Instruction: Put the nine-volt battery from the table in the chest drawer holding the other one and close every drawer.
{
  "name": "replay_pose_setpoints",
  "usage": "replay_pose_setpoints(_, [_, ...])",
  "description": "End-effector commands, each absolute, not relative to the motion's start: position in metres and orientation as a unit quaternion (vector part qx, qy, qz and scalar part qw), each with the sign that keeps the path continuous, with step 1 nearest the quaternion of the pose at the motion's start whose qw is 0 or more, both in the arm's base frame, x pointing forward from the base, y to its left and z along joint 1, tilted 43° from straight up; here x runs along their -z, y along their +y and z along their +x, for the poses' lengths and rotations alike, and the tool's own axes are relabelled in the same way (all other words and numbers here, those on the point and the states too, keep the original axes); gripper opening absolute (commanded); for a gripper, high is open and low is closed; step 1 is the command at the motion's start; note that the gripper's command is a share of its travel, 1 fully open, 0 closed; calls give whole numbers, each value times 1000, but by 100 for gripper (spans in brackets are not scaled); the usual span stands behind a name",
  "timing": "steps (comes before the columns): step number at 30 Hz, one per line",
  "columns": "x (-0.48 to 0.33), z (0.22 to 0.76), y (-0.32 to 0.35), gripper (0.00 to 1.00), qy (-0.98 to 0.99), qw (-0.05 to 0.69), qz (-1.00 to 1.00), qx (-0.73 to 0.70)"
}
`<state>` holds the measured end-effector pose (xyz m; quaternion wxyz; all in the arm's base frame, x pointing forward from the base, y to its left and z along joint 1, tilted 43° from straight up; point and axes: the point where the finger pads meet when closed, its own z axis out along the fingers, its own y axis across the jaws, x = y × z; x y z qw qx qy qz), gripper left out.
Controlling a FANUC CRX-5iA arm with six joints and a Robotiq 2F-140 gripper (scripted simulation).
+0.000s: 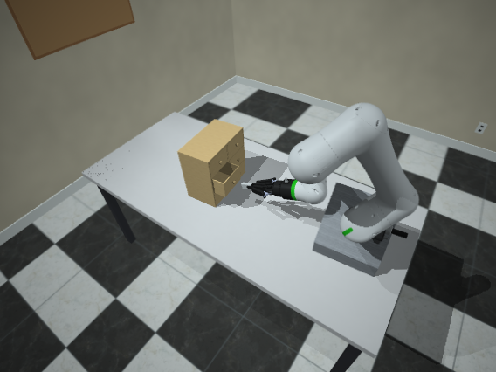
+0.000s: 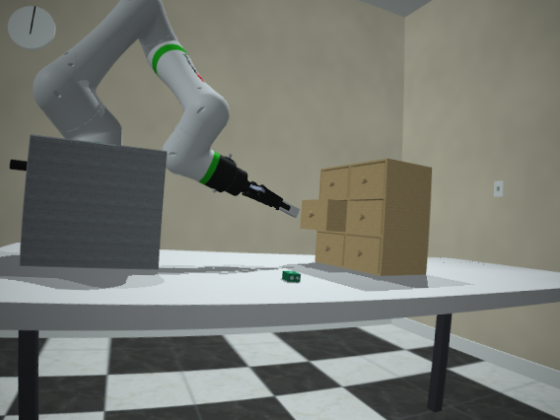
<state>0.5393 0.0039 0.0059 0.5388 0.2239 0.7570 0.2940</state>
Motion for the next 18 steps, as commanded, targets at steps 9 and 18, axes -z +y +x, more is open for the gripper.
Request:
replay_pose_setpoints(9, [-6, 539, 4, 0, 757, 539, 224, -294])
replay_pose_setpoints(18, [-6, 541, 4, 0, 757, 539, 224, -294])
